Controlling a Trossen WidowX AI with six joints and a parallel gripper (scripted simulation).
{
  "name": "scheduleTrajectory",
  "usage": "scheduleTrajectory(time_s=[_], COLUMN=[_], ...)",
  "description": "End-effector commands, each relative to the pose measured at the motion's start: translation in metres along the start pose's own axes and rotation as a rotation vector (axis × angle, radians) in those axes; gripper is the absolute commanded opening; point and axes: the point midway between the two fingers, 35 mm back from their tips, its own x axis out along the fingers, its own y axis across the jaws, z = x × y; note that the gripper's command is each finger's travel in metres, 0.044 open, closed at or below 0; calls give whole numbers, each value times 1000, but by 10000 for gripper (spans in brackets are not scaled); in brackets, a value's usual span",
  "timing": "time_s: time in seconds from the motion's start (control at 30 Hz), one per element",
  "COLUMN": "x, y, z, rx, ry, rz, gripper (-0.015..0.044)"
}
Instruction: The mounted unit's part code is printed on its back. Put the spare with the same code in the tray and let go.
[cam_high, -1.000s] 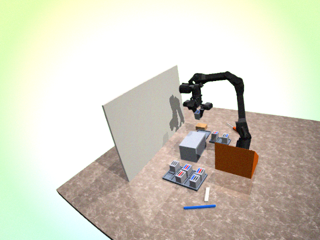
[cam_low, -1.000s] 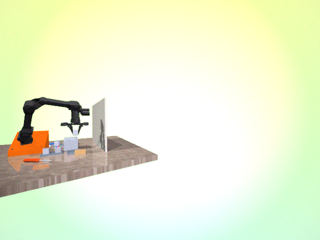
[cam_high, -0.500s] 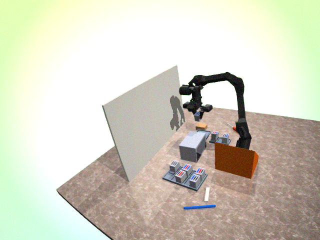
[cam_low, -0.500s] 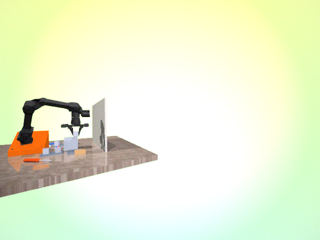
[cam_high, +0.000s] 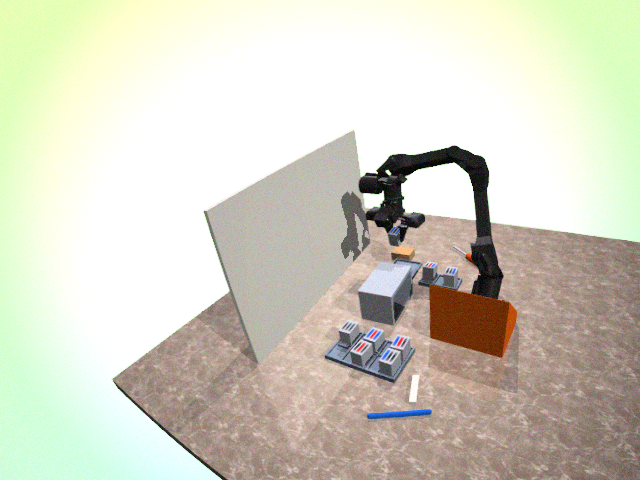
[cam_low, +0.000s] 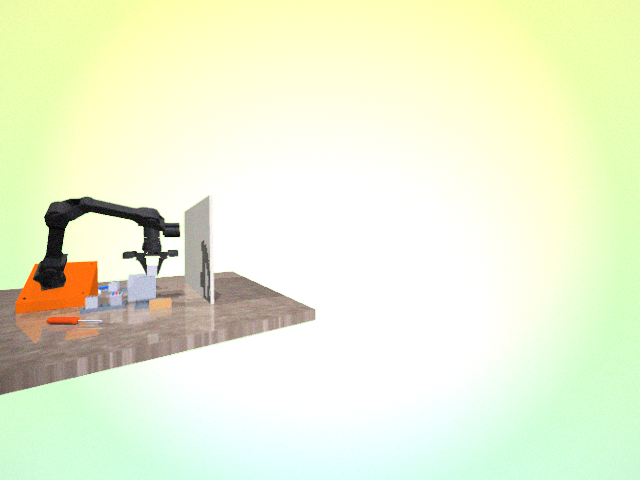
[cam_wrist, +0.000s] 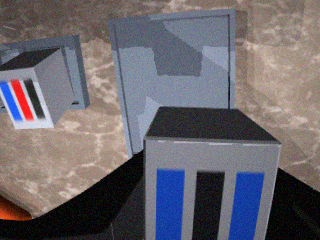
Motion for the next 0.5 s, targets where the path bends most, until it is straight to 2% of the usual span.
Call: scheduleTrajectory(time_s=[0.0, 0.47], x=[5, 16], y=[2, 1], z=[1, 0], rx=[-9, -8], ry=[4, 4], rz=[6, 5], gripper=[0, 0])
